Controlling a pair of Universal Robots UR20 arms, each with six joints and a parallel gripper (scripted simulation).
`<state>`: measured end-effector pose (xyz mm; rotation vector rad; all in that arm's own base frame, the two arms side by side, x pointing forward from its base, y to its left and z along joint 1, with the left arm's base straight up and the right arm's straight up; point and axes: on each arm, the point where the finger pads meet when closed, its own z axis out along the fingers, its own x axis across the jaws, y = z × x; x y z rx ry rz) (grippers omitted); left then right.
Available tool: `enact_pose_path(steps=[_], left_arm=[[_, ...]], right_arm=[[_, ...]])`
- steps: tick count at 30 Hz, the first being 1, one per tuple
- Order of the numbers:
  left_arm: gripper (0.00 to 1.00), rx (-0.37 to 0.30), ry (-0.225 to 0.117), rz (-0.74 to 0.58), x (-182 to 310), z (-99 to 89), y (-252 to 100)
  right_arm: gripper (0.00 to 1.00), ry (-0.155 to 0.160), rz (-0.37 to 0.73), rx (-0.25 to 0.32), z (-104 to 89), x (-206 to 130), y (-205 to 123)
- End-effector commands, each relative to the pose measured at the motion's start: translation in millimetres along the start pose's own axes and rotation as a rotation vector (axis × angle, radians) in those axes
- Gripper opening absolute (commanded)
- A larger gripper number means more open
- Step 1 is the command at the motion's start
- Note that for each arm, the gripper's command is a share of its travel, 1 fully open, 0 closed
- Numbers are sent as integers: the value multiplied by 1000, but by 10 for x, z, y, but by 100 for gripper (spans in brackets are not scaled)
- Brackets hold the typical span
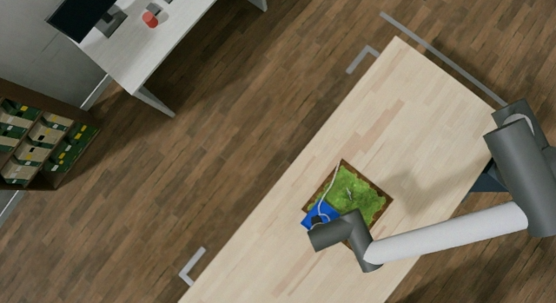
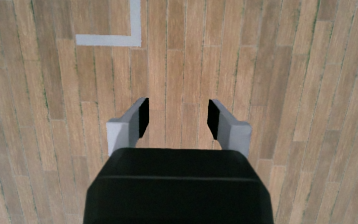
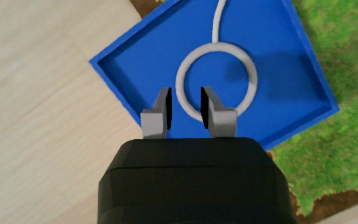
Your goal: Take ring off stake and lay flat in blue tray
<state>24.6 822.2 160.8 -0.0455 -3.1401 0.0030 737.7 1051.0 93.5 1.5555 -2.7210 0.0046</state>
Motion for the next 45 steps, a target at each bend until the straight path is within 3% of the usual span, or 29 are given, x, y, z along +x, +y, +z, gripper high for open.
enact_pose_path(steps=[1,4,8,20,25,34,45], left_arm=[[100,-2,-1,0,5,-12,24],[100,-2,-1,0,5,-12,24],[100,-2,-1,0,5,-12,24],[100,-2,-1,0,5,-12,24],[100,-2,-1,0,5,-12,24],[100,-2,-1,0,5,-12,24],[100,-2,-1,0,5,-12,24]], right_arm=[[55,-17,0,-2,-366,-85,-19],[55,-17,0,-2,-438,-84,-19],[55,0,0,0,-287,1,-28],[55,0,0,0,-287,-2,-26],[55,-17,0,-2,-448,-76,-18],[55,-18,0,-2,-457,-85,-17],[55,-4,0,-1,-315,-31,-23]])
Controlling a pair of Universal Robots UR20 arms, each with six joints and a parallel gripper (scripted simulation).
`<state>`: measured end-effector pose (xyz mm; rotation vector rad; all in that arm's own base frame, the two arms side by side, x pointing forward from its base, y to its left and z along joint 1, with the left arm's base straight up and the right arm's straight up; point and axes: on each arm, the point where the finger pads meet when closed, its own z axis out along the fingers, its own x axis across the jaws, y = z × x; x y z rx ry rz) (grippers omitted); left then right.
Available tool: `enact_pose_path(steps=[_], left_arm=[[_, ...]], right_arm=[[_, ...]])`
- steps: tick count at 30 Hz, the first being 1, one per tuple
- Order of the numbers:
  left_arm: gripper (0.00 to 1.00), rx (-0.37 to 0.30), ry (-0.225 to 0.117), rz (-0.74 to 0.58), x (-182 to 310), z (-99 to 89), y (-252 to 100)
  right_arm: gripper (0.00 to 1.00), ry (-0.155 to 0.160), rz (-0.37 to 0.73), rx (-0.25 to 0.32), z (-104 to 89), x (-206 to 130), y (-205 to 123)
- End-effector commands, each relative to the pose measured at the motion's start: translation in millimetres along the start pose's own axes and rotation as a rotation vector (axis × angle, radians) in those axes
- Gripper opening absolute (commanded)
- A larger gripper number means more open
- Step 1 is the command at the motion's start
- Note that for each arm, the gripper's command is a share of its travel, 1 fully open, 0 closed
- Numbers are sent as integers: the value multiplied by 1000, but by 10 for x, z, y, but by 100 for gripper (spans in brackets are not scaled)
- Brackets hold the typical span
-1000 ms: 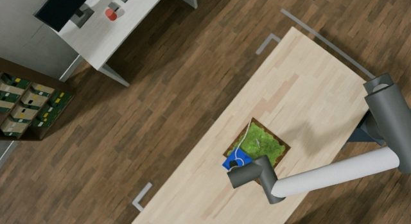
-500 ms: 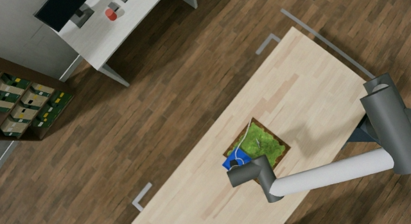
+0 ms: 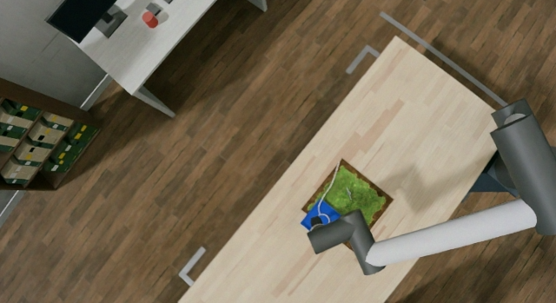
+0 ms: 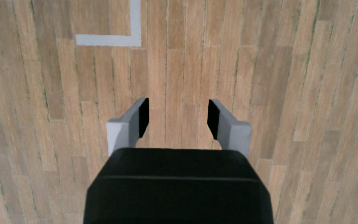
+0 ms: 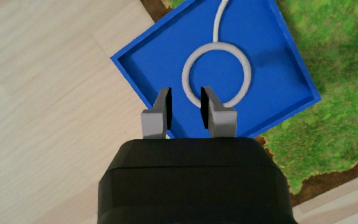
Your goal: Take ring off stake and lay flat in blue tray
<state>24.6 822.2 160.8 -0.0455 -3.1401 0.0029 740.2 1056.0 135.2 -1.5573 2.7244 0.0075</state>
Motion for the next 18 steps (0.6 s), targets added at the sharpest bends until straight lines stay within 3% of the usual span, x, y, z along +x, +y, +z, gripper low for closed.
enact_pose_path(steps=[1,18], left_arm=[[100,-2,-1,0,5,-12,24],[100,-2,-1,0,5,-12,24]], right_arm=[[55,9,0,1,103,22,-27],[55,4,0,0,38,16,-26]])
